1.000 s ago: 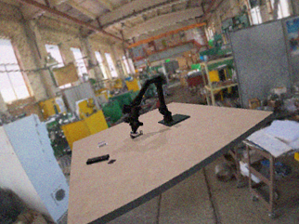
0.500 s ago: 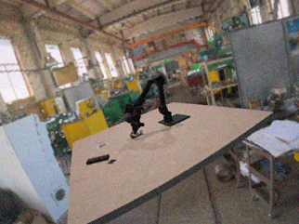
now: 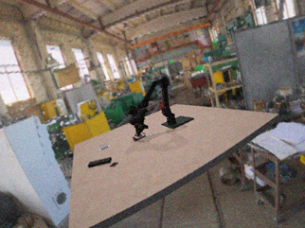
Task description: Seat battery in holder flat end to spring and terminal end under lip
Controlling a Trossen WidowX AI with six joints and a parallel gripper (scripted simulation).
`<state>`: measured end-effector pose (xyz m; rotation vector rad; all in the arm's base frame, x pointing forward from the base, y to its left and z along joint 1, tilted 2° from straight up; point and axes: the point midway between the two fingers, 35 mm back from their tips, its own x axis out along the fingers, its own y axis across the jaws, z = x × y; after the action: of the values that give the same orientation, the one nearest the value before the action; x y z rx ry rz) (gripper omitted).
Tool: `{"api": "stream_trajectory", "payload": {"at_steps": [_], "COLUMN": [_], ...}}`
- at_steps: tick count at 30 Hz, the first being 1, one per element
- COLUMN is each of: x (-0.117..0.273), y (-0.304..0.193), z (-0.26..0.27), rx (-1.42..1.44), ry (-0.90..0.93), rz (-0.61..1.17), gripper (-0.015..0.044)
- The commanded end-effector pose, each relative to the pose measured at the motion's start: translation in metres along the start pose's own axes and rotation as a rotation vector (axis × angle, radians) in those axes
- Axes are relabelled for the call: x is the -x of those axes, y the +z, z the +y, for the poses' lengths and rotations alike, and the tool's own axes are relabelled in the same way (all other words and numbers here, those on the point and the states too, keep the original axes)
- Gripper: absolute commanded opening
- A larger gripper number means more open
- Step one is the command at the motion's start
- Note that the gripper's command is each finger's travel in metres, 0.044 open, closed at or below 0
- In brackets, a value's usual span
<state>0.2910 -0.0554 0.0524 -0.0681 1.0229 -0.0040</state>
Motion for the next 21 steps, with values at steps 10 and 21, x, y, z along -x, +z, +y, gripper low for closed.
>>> {"api": "stream_trajectory", "payload": {"at_steps": [10, 21], "x": [0.0038, 0.0061], "y": [-0.0124, -0.0167], "z": [0.0015, 0.0016], "rx": [0.005, 0.003], "ry": [-0.001, -0.003], "rz": [0.010, 0.023], "gripper": [0.0071, 0.0071]}}
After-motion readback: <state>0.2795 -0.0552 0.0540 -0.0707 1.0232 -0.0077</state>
